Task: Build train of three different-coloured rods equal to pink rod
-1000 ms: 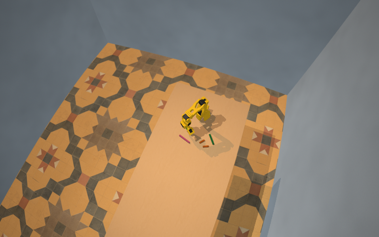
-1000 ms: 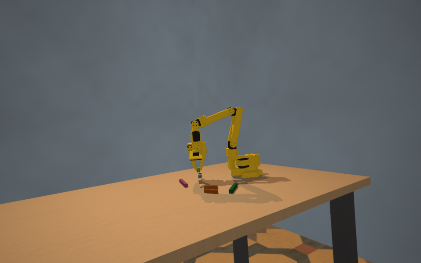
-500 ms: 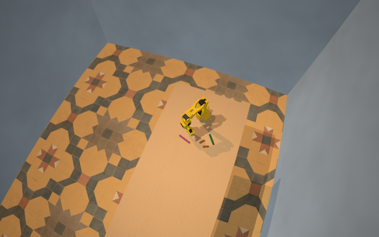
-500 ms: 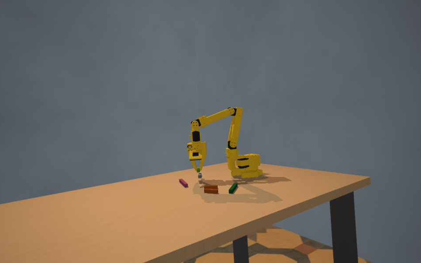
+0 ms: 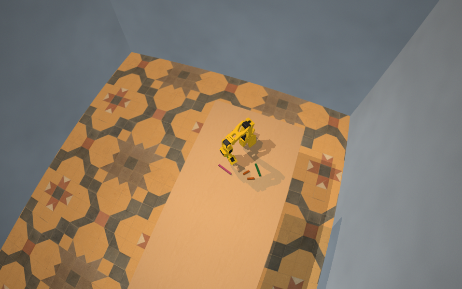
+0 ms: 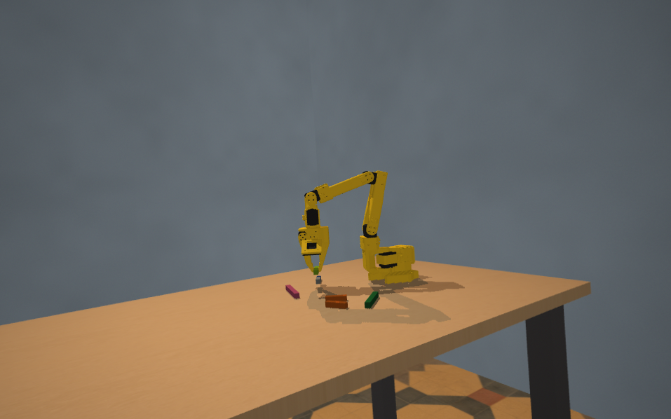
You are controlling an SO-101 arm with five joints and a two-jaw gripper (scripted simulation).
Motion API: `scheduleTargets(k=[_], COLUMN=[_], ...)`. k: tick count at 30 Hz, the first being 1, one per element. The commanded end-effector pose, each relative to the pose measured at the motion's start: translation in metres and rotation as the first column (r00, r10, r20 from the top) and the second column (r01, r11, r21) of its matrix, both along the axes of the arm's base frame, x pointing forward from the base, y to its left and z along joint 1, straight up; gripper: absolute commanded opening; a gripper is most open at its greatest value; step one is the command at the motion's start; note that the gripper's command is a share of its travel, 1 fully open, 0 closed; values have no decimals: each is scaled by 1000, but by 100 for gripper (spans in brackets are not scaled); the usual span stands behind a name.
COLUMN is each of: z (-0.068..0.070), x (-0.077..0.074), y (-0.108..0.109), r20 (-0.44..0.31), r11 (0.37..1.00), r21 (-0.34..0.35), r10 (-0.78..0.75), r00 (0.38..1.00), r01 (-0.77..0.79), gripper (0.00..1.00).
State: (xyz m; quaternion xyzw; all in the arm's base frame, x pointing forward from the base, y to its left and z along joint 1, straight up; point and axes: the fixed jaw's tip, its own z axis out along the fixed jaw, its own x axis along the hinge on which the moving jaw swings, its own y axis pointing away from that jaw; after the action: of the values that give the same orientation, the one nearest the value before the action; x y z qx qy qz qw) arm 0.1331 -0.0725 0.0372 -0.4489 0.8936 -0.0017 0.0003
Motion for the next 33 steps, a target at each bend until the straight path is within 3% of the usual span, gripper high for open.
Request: scheduleTargets(k=[1,19,33], z=[6,-10,-14], x=[7,7,7], y=[-3,-3,-3], r20=[46,46,46], r11=[1000,1000,1000], r21=[-23,-23,-23], r10=[0,0,0], r00=[999,999,999], r01=[1,1,1], gripper=[0,0,0])
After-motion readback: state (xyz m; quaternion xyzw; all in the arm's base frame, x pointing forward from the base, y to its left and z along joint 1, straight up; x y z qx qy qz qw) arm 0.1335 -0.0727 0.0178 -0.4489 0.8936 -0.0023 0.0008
